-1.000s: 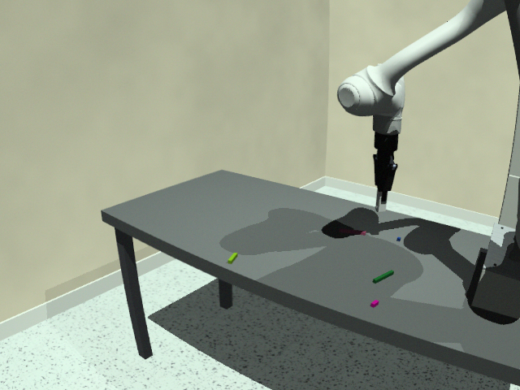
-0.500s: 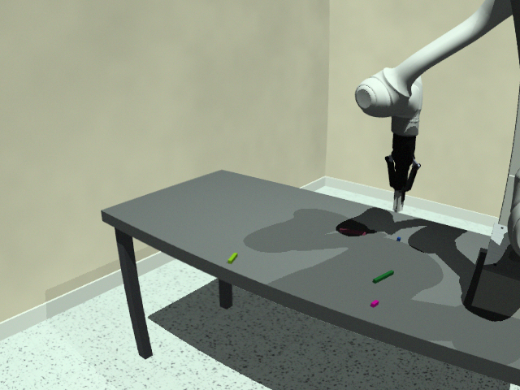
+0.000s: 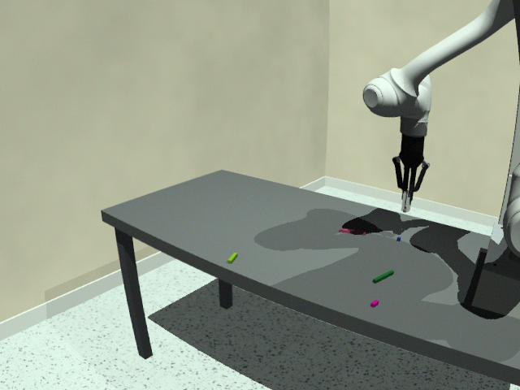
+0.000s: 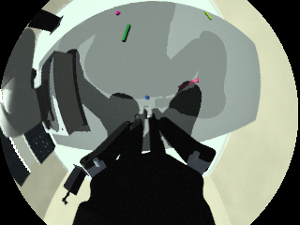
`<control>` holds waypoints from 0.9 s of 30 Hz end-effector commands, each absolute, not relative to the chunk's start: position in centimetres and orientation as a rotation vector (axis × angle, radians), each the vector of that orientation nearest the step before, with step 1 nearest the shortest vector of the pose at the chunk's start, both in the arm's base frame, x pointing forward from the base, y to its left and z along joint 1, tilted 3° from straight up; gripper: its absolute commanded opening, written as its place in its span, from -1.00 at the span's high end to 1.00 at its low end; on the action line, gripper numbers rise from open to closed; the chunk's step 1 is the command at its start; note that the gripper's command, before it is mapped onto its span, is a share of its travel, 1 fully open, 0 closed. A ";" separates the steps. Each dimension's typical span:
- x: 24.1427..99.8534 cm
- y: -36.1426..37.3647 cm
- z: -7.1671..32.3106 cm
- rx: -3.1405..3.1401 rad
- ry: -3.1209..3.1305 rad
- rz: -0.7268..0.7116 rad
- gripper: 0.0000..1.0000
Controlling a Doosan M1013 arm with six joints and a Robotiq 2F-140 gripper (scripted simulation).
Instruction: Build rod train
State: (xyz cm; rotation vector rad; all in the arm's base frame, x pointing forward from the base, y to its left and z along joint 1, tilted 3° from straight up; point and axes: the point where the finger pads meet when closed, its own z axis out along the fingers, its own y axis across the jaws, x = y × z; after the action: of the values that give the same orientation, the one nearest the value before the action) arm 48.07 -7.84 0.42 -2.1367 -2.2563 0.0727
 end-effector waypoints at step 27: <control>47.9 -8.0 -5.0 -2.134 -2.263 0.058 0.75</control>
State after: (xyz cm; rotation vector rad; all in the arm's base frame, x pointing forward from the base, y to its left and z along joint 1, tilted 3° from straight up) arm 47.88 -7.92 -3.62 -2.1319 -2.2635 0.0621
